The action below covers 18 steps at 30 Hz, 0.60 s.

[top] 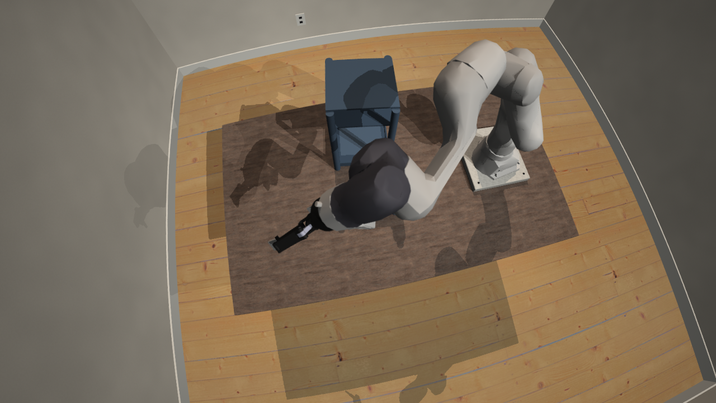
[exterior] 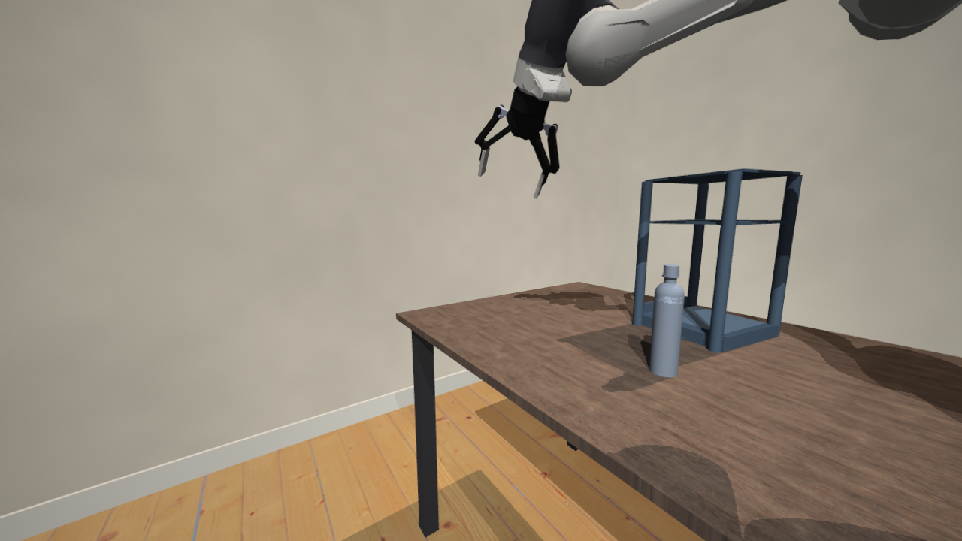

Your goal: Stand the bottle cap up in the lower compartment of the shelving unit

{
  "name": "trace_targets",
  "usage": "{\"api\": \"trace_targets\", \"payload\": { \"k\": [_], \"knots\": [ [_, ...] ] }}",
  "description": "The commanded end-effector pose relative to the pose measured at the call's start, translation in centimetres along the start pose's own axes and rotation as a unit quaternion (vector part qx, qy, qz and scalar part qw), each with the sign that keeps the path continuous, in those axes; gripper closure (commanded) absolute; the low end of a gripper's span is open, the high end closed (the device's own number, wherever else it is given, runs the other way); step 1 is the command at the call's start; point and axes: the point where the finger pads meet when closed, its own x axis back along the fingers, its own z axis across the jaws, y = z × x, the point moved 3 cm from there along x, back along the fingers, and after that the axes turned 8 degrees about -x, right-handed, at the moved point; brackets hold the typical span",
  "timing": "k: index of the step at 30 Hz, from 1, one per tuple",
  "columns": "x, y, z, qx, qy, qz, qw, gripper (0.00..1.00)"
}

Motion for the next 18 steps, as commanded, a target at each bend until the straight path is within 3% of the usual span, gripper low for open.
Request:
{"api": "trace_targets", "payload": {
  "k": [1, 9, 10, 18],
  "knots": [
    [0.2, 0.0, -0.5, -0.016, -0.003, 0.009, 1.000, 0.00],
    [0.2, 0.0, -0.5, -0.016, -0.003, 0.009, 1.000, 0.00],
    [0.4, 0.1, -2.3, -0.041, -0.021, 0.027, 0.999, 0.00],
    [0.4, 0.1, -2.3, -0.041, -0.021, 0.027, 0.999, 0.00]
  ]
}}
